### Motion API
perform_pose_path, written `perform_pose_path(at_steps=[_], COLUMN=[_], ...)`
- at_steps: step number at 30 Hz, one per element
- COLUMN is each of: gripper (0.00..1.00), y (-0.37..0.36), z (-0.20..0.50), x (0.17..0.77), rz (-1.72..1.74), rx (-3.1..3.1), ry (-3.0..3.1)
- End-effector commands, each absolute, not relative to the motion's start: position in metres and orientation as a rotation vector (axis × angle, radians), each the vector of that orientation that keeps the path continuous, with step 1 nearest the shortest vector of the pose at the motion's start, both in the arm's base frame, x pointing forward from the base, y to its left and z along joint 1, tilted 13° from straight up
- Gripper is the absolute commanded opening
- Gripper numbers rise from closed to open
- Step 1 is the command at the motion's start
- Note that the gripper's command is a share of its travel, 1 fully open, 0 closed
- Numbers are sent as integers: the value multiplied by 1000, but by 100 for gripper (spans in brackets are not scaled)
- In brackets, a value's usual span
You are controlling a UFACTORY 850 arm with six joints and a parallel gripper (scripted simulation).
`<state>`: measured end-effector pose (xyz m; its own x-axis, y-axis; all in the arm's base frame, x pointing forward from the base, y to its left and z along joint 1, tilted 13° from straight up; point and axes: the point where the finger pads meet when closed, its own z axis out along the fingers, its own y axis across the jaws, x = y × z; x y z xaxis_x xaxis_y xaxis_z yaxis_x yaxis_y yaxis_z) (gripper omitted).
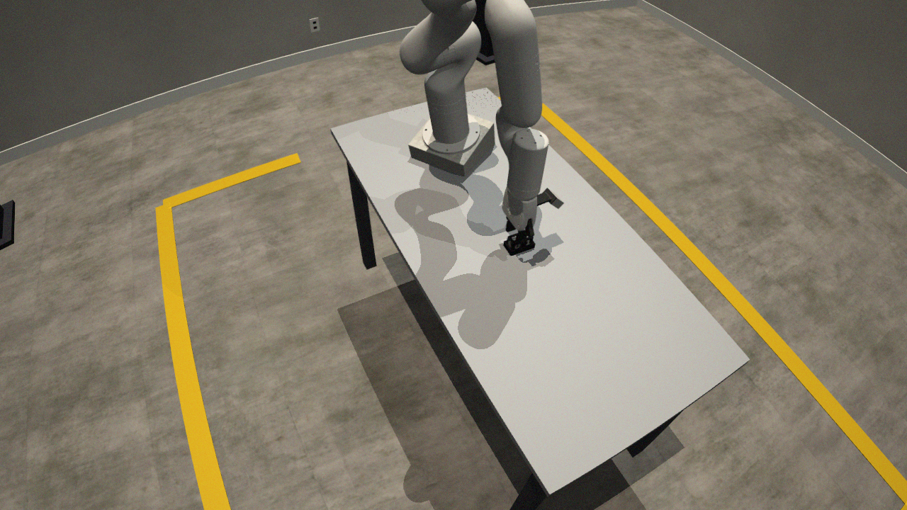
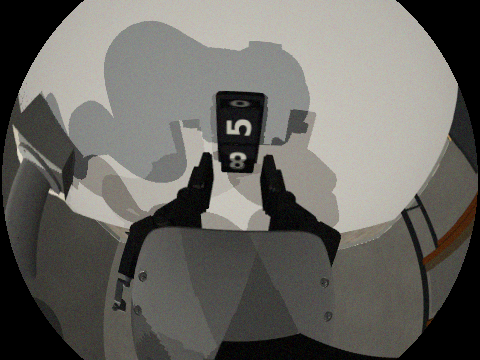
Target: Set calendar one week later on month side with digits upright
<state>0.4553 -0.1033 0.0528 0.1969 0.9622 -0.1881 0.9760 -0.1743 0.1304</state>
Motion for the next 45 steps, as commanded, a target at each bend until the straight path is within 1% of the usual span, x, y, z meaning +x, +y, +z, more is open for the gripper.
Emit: perform_pose_path(at_steps=[1, 45], gripper=[49, 49], y=[-103, -109], z=[53, 26], x=[456, 459], rz=[-90, -90], rx=[2248, 2248], ry=[1859, 1859])
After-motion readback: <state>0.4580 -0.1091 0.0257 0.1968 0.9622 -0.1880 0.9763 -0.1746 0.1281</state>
